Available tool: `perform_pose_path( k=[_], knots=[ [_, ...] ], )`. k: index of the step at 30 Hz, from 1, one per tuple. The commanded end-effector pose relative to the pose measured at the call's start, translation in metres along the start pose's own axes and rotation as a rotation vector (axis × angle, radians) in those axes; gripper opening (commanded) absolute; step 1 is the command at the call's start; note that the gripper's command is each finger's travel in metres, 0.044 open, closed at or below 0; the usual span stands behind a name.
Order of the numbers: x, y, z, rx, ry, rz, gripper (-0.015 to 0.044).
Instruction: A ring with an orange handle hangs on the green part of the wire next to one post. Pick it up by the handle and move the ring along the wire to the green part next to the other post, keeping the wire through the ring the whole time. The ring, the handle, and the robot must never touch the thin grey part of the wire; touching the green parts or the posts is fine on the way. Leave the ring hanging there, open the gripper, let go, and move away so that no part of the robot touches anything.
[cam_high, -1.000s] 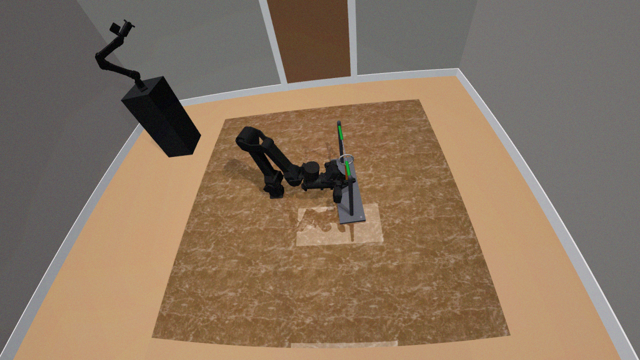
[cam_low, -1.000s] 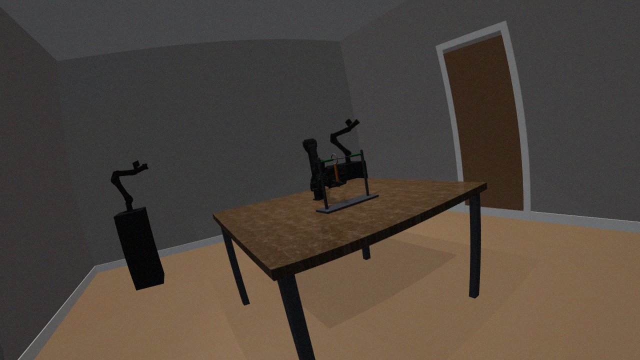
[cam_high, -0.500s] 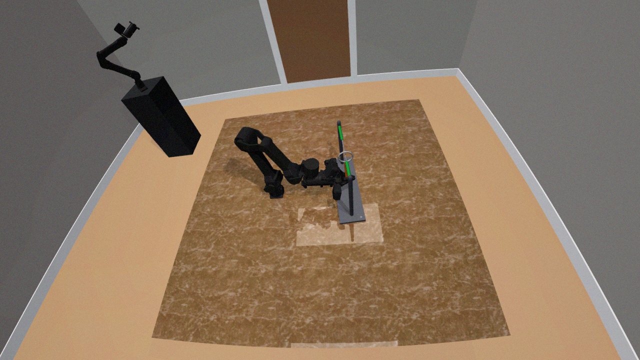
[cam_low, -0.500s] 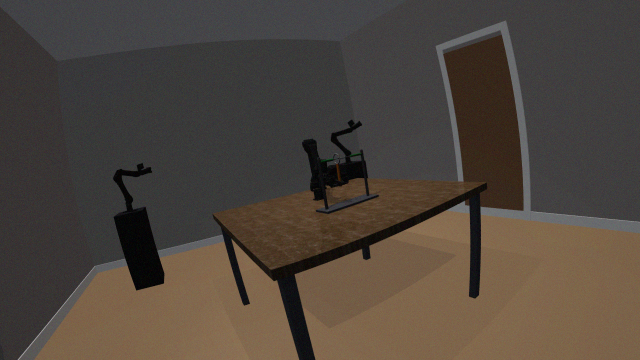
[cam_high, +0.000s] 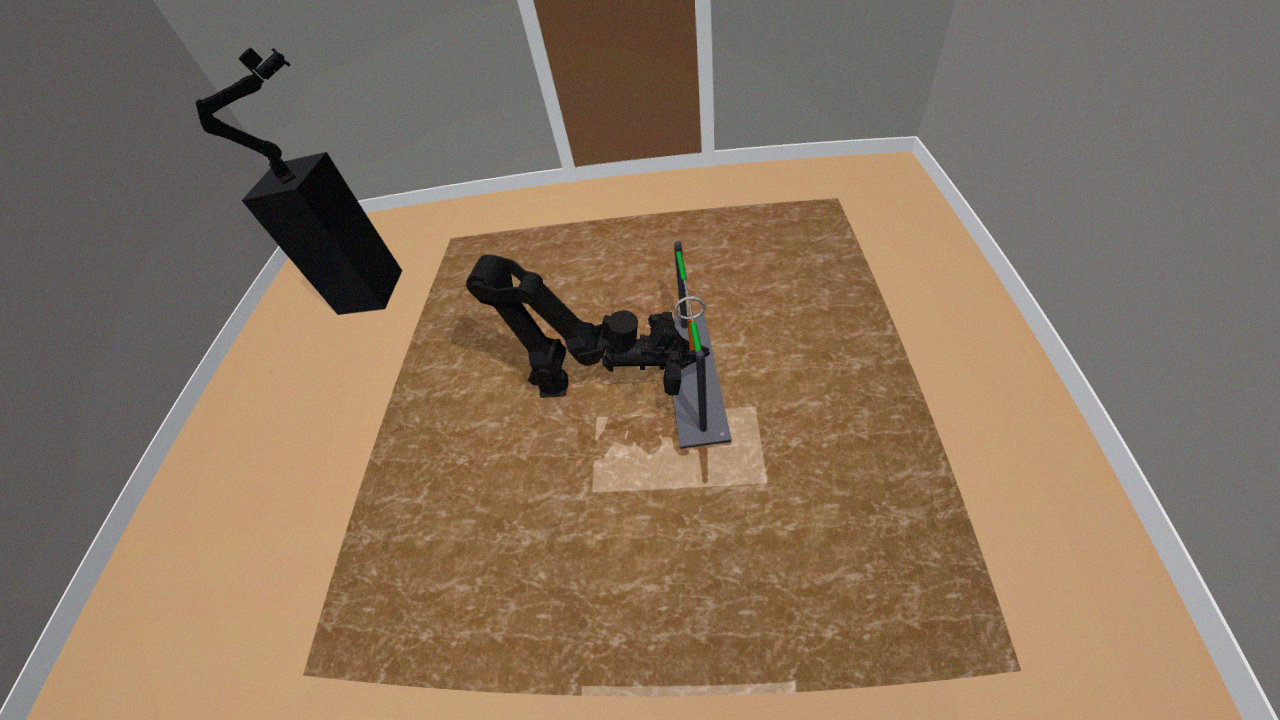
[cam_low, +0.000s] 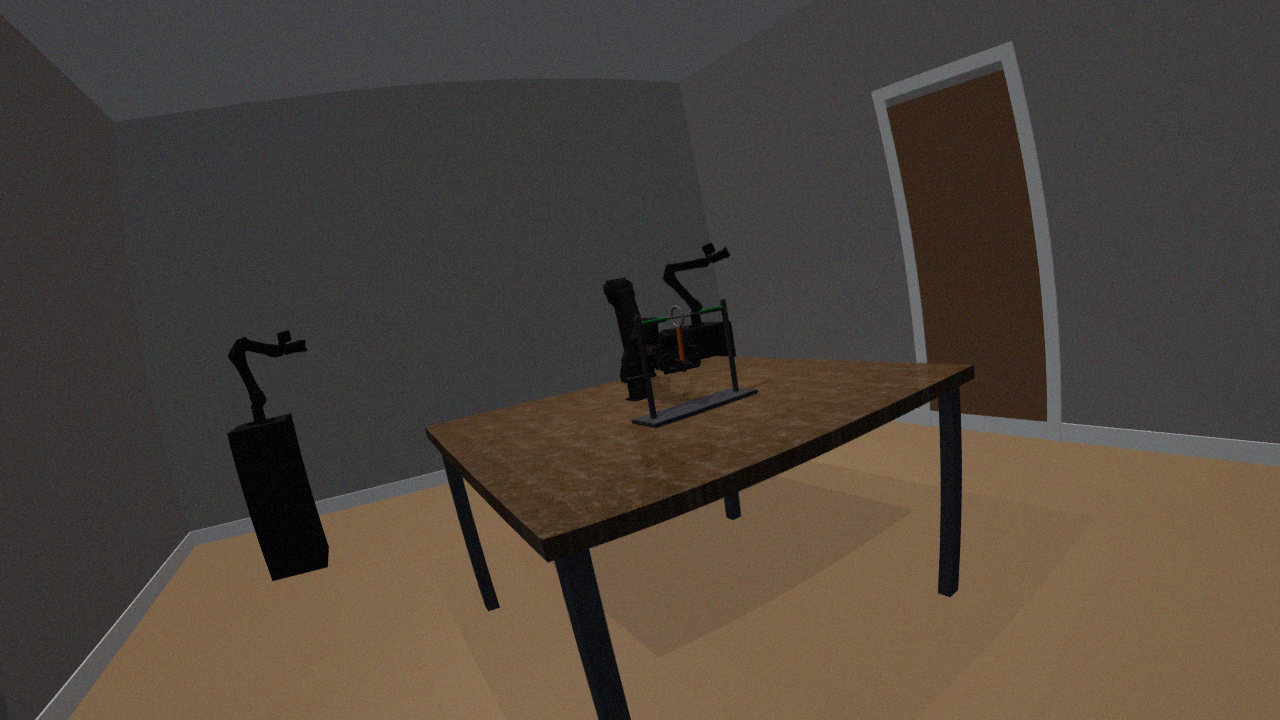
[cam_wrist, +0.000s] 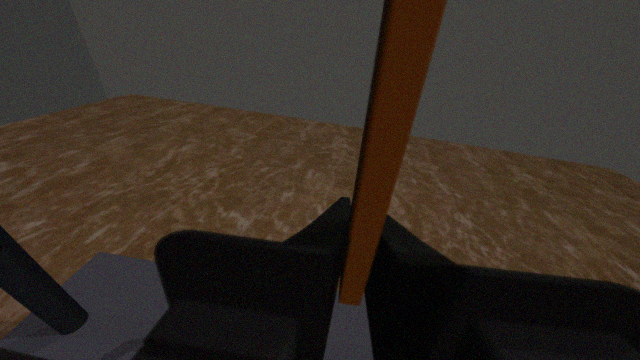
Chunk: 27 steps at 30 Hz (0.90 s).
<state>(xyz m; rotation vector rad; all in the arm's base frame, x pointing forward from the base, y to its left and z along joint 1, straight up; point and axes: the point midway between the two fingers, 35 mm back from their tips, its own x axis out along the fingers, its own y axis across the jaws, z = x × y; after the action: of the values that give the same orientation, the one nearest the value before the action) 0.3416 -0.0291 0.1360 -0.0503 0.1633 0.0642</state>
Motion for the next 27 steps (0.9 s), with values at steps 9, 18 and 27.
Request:
perform_pose_path(
  k=[9,18,27],
  knots=[
    [0.001,0.01,-0.001,-0.017,0.003,0.007,-0.015],
    [0.0,0.022,-0.001,0.007,0.004,0.033,-0.015],
    [0.0,0.038,-0.001,0.056,0.006,0.06,-0.015]
  ],
)
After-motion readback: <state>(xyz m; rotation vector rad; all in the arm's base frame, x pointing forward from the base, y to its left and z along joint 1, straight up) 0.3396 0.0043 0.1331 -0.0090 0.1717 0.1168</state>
